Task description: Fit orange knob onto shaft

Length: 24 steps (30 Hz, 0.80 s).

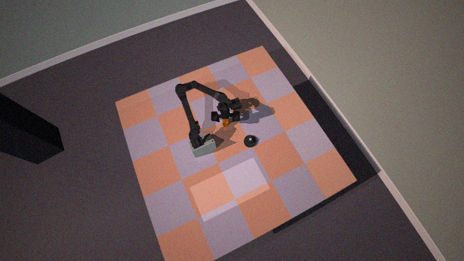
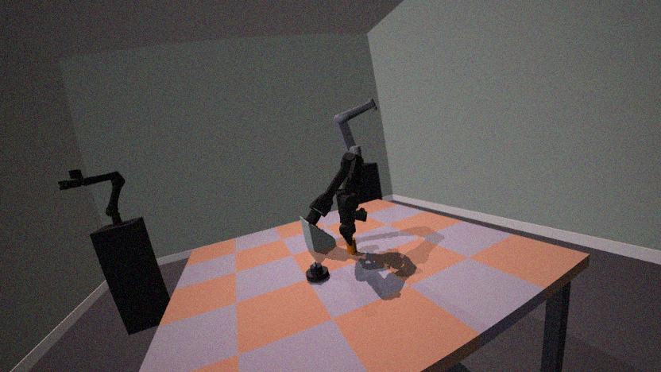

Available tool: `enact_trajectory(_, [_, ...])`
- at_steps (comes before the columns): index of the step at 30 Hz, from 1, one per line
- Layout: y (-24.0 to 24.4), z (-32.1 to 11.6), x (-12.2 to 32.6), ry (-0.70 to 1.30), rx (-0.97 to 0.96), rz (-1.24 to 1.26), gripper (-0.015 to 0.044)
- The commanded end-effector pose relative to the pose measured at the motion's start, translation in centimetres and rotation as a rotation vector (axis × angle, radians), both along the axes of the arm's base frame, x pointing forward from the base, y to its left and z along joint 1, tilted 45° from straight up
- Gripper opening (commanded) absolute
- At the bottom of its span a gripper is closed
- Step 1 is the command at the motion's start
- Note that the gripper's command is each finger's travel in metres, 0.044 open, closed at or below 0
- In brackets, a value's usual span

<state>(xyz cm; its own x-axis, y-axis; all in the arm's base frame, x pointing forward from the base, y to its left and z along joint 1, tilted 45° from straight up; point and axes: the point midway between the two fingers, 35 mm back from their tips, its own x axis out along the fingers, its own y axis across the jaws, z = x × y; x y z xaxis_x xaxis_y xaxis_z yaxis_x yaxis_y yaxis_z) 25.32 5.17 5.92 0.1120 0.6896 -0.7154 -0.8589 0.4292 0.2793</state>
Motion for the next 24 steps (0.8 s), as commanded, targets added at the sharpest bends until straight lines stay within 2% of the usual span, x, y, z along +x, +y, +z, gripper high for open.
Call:
enact_trajectory(1, [0.5,-0.7,0.0,0.01,0.007,-0.005,0.044])
enact_trajectory(23, [2.9,-2.9,0.2,0.01,0.013,-0.005,0.044])
enact_trajectory(24, [2.9,-2.9,0.2,0.01,0.013,-0.005,0.0414])
